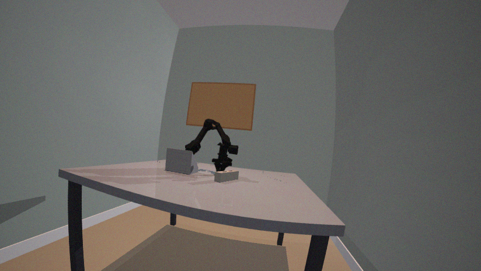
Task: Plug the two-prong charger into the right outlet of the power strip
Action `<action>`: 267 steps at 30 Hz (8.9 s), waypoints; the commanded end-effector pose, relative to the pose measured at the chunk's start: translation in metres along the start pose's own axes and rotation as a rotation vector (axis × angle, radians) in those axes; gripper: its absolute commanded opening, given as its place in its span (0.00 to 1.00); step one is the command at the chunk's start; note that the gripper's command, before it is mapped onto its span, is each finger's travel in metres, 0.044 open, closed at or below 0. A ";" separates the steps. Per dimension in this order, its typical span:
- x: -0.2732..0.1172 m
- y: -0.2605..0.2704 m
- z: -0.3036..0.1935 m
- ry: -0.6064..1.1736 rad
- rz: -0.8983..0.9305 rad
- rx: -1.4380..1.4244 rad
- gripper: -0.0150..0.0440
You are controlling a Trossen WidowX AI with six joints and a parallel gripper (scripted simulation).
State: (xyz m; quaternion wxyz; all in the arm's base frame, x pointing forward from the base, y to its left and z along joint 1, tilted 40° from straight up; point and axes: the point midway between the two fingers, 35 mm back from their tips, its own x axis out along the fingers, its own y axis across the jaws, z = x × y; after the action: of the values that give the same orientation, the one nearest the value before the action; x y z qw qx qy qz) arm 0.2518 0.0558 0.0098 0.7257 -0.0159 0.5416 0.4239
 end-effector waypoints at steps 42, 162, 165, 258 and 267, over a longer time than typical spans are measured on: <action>-0.044 -0.024 -0.032 0.005 0.014 0.278 0.25; -0.002 -0.115 -0.099 0.007 0.075 1.188 0.25; -0.002 -0.116 -0.099 0.007 0.075 1.187 0.25; -0.002 -0.143 -0.087 0.005 0.074 1.186 0.25; -0.002 -0.142 -0.087 0.005 0.074 1.186 0.25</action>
State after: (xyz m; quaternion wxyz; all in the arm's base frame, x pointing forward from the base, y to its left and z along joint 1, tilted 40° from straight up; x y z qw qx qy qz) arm 0.2654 -0.0753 -0.0838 0.5801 0.4167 0.6961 0.0731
